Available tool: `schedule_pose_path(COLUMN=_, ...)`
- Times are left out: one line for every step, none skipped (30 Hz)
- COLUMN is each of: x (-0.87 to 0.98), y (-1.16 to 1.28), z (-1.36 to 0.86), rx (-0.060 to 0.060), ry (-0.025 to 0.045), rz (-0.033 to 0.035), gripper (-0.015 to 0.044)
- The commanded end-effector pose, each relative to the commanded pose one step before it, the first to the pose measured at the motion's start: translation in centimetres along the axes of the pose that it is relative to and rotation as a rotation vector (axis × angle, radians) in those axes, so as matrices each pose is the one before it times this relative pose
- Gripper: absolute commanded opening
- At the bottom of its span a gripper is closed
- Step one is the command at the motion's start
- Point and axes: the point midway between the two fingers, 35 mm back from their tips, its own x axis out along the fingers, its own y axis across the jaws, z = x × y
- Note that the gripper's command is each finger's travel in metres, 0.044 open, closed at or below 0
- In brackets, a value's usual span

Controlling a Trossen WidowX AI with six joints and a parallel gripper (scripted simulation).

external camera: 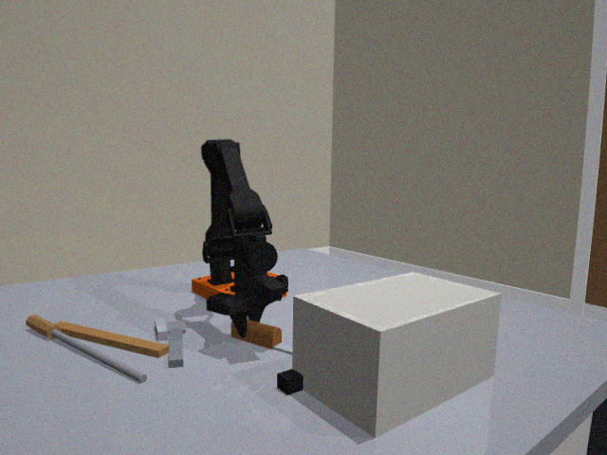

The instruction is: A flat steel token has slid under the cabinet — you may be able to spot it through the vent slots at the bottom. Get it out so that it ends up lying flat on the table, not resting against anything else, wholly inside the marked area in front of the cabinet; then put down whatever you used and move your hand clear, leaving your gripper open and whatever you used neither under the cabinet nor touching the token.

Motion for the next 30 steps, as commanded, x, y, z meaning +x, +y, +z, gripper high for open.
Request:
schedule_pose_path(x=0.087, y=0.002, z=-0.812, rx=-0.0003, ry=0.00291, rz=0.00045, gripper=0.0)
schedule_pose_path(x=0.002, y=-0.007, z=-0.139, rx=0.0, ry=0.00012, rz=-0.00001, gripper=0.0)
schedule_pose_path(x=0.002, y=-0.007, z=-0.139, rx=0.0, ry=0.00012, rz=-0.00001, gripper=0.0)
schedule_pose_path(x=0.002, y=-0.007, z=-0.139, rx=0.0, ry=0.00012, rz=-0.00001, gripper=0.0)
schedule_pose_path(x=0.002, y=-0.007, z=-0.139, rx=0.0, ry=0.00012, rz=-0.00001, gripper=0.0)
schedule_pose_path(x=0.002, y=-0.007, z=-0.138, rx=0.0, ry=0.00012, rz=-0.00001, gripper=0.0)
schedule_pose_path(x=0.002, y=-0.007, z=-0.138, rx=0.0, ry=0.00012, rz=-0.00001, gripper=0.0)
schedule_pose_path(x=0.002, y=-0.007, z=-0.138, rx=0.0, ry=0.00012, rz=-0.00001, gripper=0.0)
schedule_pose_path(x=0.002, y=-0.007, z=-0.138, rx=0.0, ry=0.00012, rz=-0.00001, gripper=0.0)
schedule_pose_path(x=0.002, y=-0.007, z=-0.138, rx=0.0, ry=0.00012, rz=-0.00001, gripper=0.0)
schedule_pose_path(x=0.002, y=-0.007, z=-0.138, rx=0.0, ry=0.00012, rz=-0.00001, gripper=0.0)
schedule_pose_path(x=0.002, y=-0.007, z=-0.138, rx=0.0, ry=0.00012, rz=-0.00001, gripper=0.0)
schedule_pose_path(x=0.002, y=-0.007, z=-0.138, rx=0.0, ry=0.00012, rz=-0.00001, gripper=0.0)
schedule_pose_path(x=0.002, y=-0.008, z=-0.138, rx=0.0, ry=0.00012, rz=-0.00001, gripper=0.0)
schedule_pose_path(x=0.002, y=-0.008, z=-0.138, rx=0.0, ry=0.00012, rz=-0.00001, gripper=0.0)
schedule_pose_path(x=0.002, y=-0.008, z=-0.148, rx=0.0, ry=0.00013, rz=-0.00001, gripper=0.0)
schedule_pose_path(x=0.002, y=-0.008, z=-0.149, rx=0.0, ry=0.00013, rz=-0.00001, gripper=0.0)
schedule_pose_path(x=0.002, y=-0.008, z=-0.149, rx=0.0, ry=0.00013, rz=-0.00001, gripper=0.0)
schedule_pose_path(x=0.002, y=-0.008, z=-0.148, rx=0.0, ry=0.00013, rz=-0.00001, gripper=0.0)
schedule_pose_path(x=0.002, y=-0.008, z=-0.148, rx=0.0, ry=0.00013, rz=-0.00001, gripper=0.0)
schedule_pose_path(x=0.002, y=-0.008, z=-0.148, rx=0.0, ry=0.00013, rz=-0.00001, gripper=0.0)
schedule_pose_path(x=0.002, y=-0.008, z=-0.148, rx=0.0, ry=0.00013, rz=-0.00001, gripper=0.0)
schedule_pose_path(x=0.002, y=-0.009, z=-0.148, rx=0.0, ry=0.00013, rz=-0.00001, gripper=0.0)
schedule_pose_path(x=0.002, y=-0.009, z=-0.148, rx=0.0, ry=0.00013, rz=-0.00001, gripper=0.0)
schedule_pose_path(x=0.002, y=-0.009, z=-0.148, rx=0.0, ry=0.00013, rz=-0.00001, gripper=0.0)
schedule_pose_path(x=0.002, y=-0.009, z=-0.147, rx=0.0, ry=0.00013, rz=-0.00001, gripper=0.0)
schedule_pose_path(x=0.002, y=-0.009, z=-0.147, rx=0.0, ry=0.00013, rz=-0.00001, gripper=0.0)
schedule_pose_path(x=0.002, y=-0.009, z=-0.147, rx=0.0, ry=0.00013, rz=-0.00001, gripper=0.0)
schedule_pose_path(x=0.002, y=-0.01, z=-0.16, rx=0.0, ry=0.00014, rz=-0.00002, gripper=0.0)
schedule_pose_path(x=0.002, y=-0.011, z=-0.161, rx=0.0, ry=0.00014, rz=-0.00002, gripper=0.0)
